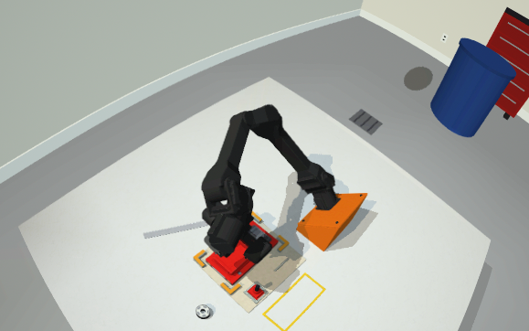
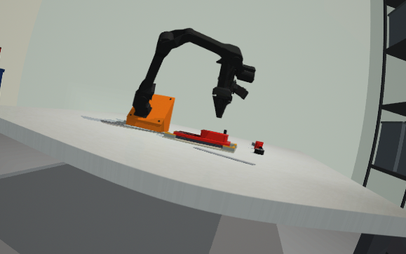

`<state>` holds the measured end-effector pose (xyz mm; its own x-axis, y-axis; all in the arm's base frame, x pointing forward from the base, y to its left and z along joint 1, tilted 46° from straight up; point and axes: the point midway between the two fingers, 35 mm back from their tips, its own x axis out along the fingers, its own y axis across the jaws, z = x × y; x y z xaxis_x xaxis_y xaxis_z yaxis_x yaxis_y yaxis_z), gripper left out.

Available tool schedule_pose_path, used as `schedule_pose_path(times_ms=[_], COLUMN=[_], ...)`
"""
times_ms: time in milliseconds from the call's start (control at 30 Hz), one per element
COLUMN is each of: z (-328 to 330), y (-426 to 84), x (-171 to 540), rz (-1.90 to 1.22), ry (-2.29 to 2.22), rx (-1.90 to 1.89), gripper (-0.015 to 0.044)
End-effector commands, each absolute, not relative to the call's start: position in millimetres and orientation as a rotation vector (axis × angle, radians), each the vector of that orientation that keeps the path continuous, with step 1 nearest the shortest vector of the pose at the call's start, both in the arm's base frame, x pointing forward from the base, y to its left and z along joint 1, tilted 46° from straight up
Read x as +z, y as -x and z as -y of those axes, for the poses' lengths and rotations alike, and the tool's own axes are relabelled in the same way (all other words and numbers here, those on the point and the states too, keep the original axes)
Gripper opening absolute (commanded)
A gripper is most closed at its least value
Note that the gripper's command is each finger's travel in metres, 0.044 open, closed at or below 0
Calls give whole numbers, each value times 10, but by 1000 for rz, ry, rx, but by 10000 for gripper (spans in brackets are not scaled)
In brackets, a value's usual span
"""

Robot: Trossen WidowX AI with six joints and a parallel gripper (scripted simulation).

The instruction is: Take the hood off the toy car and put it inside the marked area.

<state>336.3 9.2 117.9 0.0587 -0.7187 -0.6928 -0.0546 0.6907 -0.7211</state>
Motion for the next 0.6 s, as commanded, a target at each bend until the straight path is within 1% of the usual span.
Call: schedule_pose_path(times_ms=[0, 567], z=[-87, 6], y=[-3362, -3374], x=[1158, 1067], rz=[-1450, -1449], ry=[674, 674], rx=[-569, -569], gripper=[440, 440])
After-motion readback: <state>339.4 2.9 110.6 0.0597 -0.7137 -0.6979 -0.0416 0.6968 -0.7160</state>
